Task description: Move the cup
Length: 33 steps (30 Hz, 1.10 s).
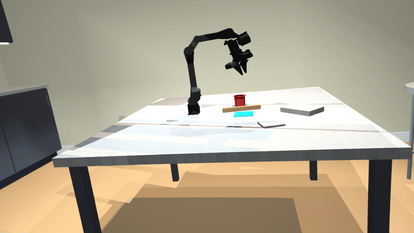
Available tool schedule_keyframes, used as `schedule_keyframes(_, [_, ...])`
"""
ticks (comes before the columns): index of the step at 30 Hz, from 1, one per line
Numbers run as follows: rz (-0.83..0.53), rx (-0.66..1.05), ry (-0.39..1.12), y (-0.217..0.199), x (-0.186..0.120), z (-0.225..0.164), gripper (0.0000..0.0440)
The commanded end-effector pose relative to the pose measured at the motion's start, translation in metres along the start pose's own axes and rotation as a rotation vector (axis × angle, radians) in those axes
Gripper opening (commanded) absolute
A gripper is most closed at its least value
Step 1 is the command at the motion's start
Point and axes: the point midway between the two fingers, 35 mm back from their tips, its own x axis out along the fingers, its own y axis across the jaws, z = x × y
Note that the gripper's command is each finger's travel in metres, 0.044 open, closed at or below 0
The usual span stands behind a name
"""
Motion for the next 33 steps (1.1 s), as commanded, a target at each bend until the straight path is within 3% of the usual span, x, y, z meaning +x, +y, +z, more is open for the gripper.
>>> schedule_keyframes(1, [-0.054,0.013,0.019,-0.007,0.008,-0.002,0.0138])
schedule_keyframes(17, [-0.292,0.042,0.104,-0.039,0.041,-0.011,0.015])
schedule_keyframes(33, [-0.435,0.068,0.132,-0.062,0.078,-0.023,0.0174])
